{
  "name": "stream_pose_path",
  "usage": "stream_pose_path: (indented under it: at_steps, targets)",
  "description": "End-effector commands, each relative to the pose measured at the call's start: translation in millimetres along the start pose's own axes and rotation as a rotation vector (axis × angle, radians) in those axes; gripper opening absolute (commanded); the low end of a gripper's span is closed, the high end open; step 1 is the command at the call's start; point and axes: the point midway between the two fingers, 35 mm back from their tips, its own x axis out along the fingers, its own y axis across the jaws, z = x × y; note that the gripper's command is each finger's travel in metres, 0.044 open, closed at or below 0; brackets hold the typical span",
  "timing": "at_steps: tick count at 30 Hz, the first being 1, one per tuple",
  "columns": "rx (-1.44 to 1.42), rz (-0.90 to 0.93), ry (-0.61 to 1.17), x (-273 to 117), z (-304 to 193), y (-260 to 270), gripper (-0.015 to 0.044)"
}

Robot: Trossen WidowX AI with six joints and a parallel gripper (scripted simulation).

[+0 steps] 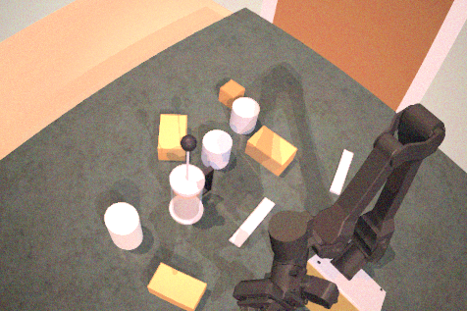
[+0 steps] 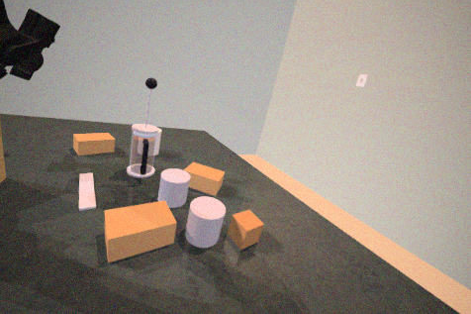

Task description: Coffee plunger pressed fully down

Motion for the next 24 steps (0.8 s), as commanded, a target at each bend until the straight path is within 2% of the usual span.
stream_pose_path:
  at_steps: [1, 5, 10, 17, 24]
  targets:
    - [0.155, -0.114, 0.194, -8, -27, -38, 0.044]
    - [0.344, -0.275, 0.417, -29, -55, -78, 0.044]
    - [0.564, -0.521, 0.669, -74, -81, -121, 0.044]
    - [0.802, -0.93, 0.95, -160, -89, -164, 0.044]
    - [0.937, -1.414, 1.158, -262, -65, -187, 0.044]
